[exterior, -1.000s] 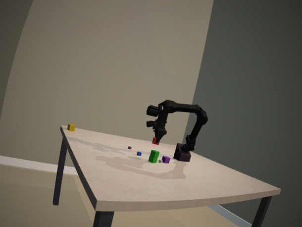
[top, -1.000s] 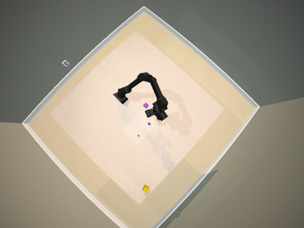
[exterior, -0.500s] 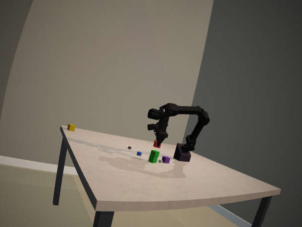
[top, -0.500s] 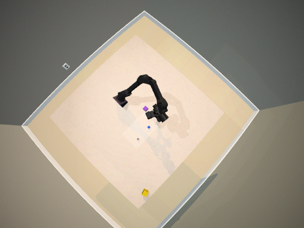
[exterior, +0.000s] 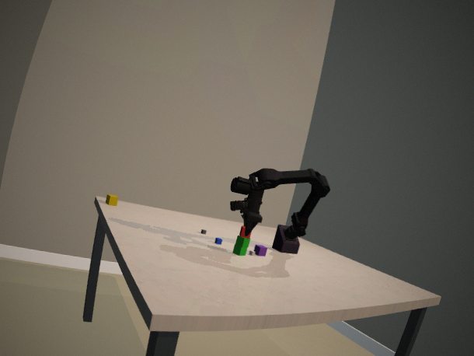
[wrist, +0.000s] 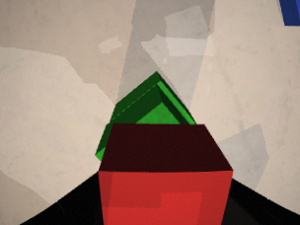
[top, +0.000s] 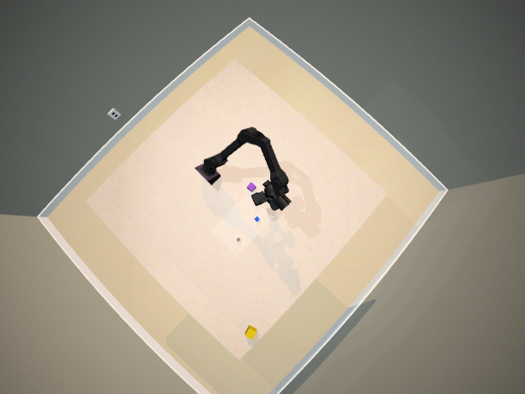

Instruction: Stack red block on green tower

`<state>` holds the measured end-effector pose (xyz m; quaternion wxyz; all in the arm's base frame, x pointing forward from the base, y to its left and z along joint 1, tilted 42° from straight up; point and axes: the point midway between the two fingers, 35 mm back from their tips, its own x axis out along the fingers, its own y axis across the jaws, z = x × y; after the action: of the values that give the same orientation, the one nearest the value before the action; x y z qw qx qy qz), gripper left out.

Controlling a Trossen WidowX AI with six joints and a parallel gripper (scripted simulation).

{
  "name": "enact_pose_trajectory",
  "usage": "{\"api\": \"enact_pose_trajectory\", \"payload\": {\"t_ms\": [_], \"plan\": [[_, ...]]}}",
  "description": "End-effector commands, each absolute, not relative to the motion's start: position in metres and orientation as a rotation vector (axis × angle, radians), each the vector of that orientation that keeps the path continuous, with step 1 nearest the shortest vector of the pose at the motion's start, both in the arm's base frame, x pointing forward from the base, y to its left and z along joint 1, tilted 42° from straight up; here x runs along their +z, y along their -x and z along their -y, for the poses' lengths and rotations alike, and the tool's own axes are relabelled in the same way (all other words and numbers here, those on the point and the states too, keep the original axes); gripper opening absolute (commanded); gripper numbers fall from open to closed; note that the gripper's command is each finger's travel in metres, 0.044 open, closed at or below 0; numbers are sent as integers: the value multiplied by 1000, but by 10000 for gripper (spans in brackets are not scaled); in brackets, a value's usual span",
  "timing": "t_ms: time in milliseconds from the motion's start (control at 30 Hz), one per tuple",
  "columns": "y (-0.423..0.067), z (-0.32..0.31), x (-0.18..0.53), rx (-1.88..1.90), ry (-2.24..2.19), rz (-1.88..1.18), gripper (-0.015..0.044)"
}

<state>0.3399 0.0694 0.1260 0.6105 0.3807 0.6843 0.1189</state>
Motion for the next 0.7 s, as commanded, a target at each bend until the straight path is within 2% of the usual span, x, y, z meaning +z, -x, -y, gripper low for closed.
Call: {"api": "enact_pose_trajectory", "payload": {"t_ms": [0,533,667], "plan": [[-340,-70,126,276,-884,-1577,0],[-340,-69,127,276,-884,-1577,0],[-340,-70,125,274,-879,-1580,105]]}}
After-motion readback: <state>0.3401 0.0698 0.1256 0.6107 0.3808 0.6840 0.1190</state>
